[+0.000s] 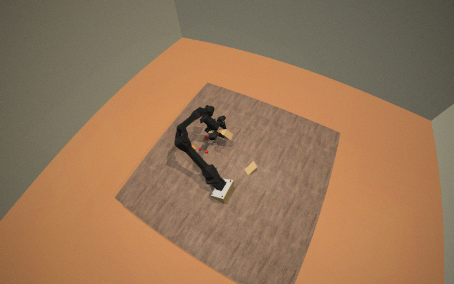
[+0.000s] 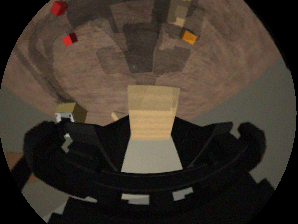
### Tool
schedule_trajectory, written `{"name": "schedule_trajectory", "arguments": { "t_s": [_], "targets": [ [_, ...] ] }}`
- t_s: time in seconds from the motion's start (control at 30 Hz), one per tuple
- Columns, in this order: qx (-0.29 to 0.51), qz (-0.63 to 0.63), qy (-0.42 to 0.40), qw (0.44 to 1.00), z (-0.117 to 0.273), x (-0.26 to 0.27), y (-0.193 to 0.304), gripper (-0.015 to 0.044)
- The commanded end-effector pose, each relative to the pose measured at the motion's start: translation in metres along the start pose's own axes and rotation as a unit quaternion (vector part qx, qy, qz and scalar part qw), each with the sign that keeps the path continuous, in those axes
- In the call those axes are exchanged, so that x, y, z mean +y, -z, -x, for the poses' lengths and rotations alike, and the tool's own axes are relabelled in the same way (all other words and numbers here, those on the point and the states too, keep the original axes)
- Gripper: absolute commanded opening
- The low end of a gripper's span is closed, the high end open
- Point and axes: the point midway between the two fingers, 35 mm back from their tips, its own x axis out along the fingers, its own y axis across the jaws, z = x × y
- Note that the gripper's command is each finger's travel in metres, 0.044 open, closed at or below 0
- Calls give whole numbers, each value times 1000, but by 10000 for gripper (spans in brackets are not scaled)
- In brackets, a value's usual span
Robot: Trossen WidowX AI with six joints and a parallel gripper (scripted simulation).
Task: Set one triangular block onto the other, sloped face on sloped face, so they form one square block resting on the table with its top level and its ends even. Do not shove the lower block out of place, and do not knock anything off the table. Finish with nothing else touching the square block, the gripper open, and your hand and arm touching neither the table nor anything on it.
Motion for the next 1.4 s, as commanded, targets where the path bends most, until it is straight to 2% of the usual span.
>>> {"name": "schedule_trajectory", "arguments": {
  "t_s": [0.0,0.33,0.67,1.0,1.37],
  "targets": [
    [-17,-63,-15,998,-3,2,2,0],
    [-57,-223,-52,972,-9,4,5,0],
    [-90,-374,-97,918,-13,6,7,0],
    [-114,-512,-147,838,-14,6,9,0],
    [-129,-646,-207,723,-14,5,12,0]
  ]
}}
